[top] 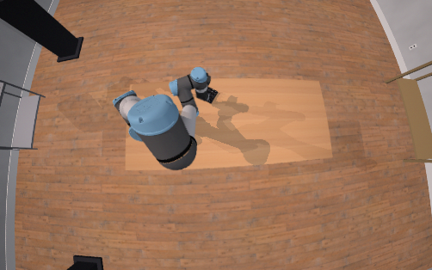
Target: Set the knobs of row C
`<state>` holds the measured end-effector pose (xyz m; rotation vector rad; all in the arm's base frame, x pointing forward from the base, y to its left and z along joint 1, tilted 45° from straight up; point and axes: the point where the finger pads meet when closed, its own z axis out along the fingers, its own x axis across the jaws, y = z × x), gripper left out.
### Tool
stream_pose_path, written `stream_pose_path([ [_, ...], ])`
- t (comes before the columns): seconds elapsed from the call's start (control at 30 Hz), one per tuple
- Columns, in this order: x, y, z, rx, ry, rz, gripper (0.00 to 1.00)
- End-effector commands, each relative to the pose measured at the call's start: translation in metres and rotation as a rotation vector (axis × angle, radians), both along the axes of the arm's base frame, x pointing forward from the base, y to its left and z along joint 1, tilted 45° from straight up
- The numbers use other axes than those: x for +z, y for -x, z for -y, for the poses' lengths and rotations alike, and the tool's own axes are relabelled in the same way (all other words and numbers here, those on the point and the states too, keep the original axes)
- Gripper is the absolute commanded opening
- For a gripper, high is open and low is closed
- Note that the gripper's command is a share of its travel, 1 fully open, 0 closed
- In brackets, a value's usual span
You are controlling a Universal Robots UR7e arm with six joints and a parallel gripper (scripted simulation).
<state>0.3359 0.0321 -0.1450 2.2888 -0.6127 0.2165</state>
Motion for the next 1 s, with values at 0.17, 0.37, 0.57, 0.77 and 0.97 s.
stream_pose_path([
  [0.17, 0.0009, 0.0006, 0.0006, 0.0, 0.0, 0.0, 1.0],
  [0.37, 0.0009, 0.0006, 0.0006, 0.0, 0.0, 0.0, 1.0],
  [0.57, 0.0008, 0.0005, 0.0006, -0.001, 0.0, 0.001, 1.0],
  [0.77, 0.0001, -0.0003, -0.0009, -0.012, 0.001, 0.014, 1.0],
  [0.97, -0.0012, -0.002, -0.0029, -0.035, 0.0, 0.039, 1.0],
])
